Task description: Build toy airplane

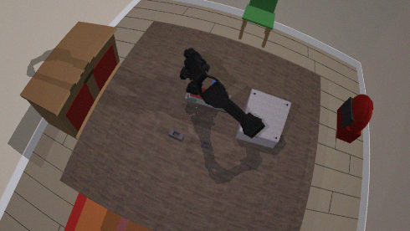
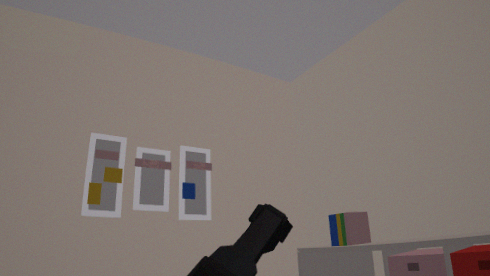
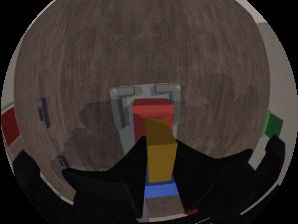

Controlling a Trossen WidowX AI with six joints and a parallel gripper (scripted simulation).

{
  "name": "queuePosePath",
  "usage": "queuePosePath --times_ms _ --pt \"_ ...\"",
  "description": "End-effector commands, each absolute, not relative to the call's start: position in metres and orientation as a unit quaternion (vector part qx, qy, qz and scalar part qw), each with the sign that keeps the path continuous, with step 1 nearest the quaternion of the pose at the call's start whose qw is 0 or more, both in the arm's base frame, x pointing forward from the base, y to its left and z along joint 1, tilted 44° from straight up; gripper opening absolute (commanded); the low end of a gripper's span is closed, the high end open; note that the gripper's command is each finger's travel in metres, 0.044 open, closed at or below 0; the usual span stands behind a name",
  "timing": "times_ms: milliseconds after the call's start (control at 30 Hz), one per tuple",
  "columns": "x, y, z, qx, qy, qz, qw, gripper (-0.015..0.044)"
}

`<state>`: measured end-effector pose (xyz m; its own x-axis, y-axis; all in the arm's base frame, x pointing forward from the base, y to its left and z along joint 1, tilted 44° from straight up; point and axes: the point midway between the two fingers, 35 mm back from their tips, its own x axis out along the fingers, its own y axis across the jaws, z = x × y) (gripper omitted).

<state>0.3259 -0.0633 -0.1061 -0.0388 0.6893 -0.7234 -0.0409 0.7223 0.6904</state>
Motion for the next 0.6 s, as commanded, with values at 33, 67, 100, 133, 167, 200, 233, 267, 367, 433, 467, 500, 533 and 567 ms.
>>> queuePosePath --times_ms 33,67,100,133,167,200,233,267,367,433,467,500,533,567 --pt "0.329 -0.08 -0.09 0.241 0.662 0.28 0.652 0.0067" --pt "0.33 -0.085 -0.085 0.241 0.662 0.28 0.652 0.0067" --pt "0.33 -0.088 -0.081 0.241 0.663 0.28 0.652 0.0067" --pt "0.33 -0.088 -0.08 0.241 0.663 0.28 0.651 0.0067" --pt "0.329 -0.088 -0.08 0.241 0.663 0.28 0.651 0.0067" --pt "0.329 -0.088 -0.081 0.241 0.663 0.28 0.651 0.0067" --pt "0.328 -0.088 -0.081 0.241 0.663 0.28 0.651 0.0067" --pt "0.328 -0.088 -0.082 0.241 0.663 0.28 0.651 0.0067" --pt "0.328 -0.088 -0.082 0.241 0.663 0.28 0.651 0.0067" --pt "0.328 -0.088 -0.081 0.241 0.663 0.28 0.651 0.0067" --pt "0.328 -0.088 -0.082 0.241 0.663 0.28 0.651 0.0067" --pt "0.328 -0.087 -0.083 0.241 0.663 0.28 0.651 0.0067" --pt "0.328 -0.086 -0.084 0.241 0.663 0.28 0.651 0.0067" --pt "0.329 -0.084 -0.085 0.241 0.663 0.28 0.652 0.0067"
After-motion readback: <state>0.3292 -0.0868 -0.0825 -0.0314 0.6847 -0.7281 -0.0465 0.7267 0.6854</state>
